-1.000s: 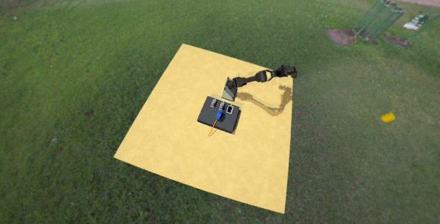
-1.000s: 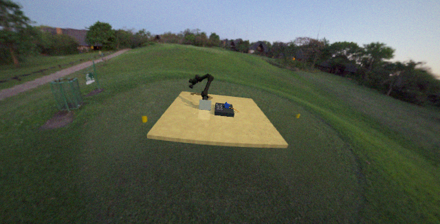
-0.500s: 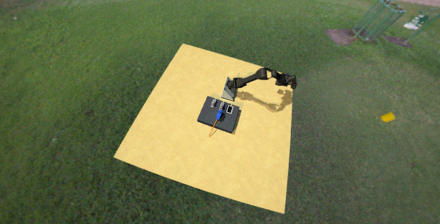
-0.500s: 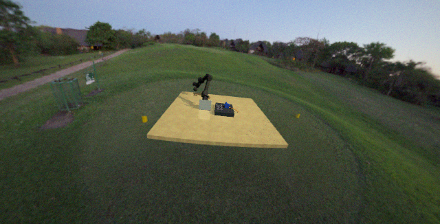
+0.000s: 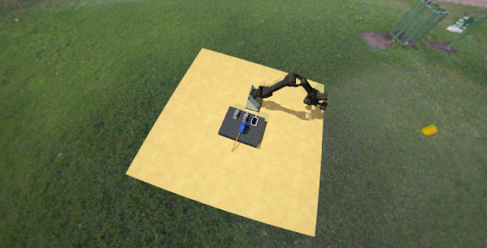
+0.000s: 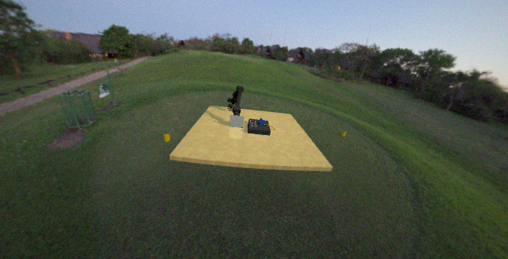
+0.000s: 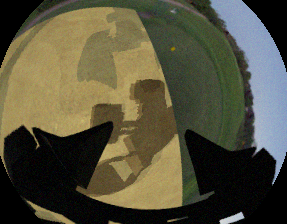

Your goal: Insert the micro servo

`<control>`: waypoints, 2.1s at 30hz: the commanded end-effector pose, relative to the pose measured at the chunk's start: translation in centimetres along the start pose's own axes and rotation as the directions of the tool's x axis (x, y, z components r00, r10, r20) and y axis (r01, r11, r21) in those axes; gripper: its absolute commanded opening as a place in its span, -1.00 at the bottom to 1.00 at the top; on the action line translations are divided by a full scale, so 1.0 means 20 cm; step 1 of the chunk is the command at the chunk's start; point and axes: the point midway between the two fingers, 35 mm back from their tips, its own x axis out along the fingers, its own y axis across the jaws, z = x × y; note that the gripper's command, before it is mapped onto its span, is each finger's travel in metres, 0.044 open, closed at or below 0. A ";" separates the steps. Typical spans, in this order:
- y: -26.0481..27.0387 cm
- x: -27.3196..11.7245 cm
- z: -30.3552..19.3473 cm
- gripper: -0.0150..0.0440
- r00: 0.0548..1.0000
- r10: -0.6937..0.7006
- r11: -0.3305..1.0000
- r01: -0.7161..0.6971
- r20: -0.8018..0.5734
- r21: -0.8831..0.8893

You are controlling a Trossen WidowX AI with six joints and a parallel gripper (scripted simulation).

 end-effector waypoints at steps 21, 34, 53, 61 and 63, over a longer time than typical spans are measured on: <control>-0.19 -0.05 -0.67 1.00 0.949 -0.042 0.981 0.099 -0.311 0.168; -0.25 -0.18 -1.04 1.00 0.880 -0.037 0.946 0.184 -0.473 0.268; -0.18 -0.46 -1.57 1.00 0.741 0.069 0.873 0.279 -0.668 0.400; -0.09 -0.59 -1.75 1.00 0.677 0.141 0.828 0.320 -0.723 0.461; -0.06 -0.63 -1.80 1.00 0.657 0.168 0.807 0.337 -0.735 0.485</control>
